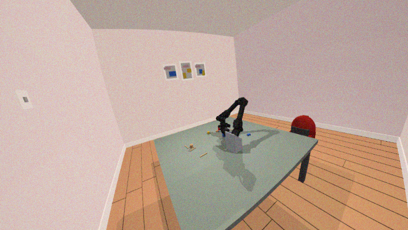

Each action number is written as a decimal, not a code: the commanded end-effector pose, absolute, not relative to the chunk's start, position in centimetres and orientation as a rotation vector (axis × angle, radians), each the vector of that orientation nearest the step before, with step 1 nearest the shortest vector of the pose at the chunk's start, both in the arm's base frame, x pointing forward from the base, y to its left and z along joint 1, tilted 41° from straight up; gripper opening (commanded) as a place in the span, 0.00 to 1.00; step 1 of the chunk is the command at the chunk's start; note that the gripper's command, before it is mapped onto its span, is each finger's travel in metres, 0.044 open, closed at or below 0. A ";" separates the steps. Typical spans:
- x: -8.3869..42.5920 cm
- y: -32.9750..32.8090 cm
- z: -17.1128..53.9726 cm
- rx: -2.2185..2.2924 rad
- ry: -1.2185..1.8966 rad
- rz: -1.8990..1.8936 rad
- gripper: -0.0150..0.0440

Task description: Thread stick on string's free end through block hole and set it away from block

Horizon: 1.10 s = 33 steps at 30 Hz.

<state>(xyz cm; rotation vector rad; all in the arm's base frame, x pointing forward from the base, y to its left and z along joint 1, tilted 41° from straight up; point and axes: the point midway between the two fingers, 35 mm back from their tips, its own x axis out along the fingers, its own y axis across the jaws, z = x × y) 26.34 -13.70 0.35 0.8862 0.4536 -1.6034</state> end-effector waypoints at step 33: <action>26.2 -13.2 1.6 0.965 0.524 -1.573 0.25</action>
